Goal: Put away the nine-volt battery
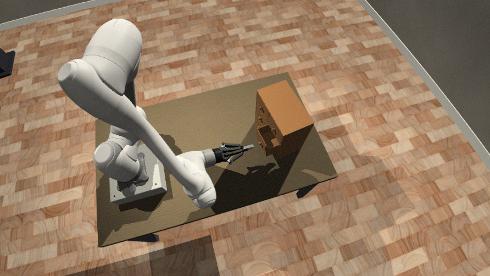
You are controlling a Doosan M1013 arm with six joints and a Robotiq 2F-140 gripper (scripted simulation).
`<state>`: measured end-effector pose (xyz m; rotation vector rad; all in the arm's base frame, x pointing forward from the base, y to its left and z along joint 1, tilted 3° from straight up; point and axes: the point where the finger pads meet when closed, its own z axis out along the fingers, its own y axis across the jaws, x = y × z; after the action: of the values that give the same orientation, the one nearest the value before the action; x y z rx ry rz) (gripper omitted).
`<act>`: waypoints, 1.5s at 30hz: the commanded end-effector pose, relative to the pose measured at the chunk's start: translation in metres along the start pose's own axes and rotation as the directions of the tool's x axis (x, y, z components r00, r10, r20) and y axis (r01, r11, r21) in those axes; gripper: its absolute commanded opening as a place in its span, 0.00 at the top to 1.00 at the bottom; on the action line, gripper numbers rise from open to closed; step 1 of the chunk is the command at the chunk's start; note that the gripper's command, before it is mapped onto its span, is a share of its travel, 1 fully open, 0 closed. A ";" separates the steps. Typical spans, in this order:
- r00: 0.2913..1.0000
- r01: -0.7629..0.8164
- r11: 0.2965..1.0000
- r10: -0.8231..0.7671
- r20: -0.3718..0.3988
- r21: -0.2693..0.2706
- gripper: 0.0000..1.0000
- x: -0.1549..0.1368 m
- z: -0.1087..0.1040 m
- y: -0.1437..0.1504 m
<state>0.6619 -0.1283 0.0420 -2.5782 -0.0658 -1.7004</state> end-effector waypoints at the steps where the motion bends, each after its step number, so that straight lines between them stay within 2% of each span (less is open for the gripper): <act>1: 1.000 0.000 1.000 0.000 0.000 0.000 1.00 0.001 0.001 0.000; 18: 1.000 0.000 1.000 0.000 0.000 0.000 1.00 0.006 0.015 0.000; 45: 1.000 0.000 1.000 0.000 0.000 0.000 1.00 0.021 0.057 0.000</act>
<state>0.7171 -0.1246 0.0390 -2.5781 -0.0659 -1.7004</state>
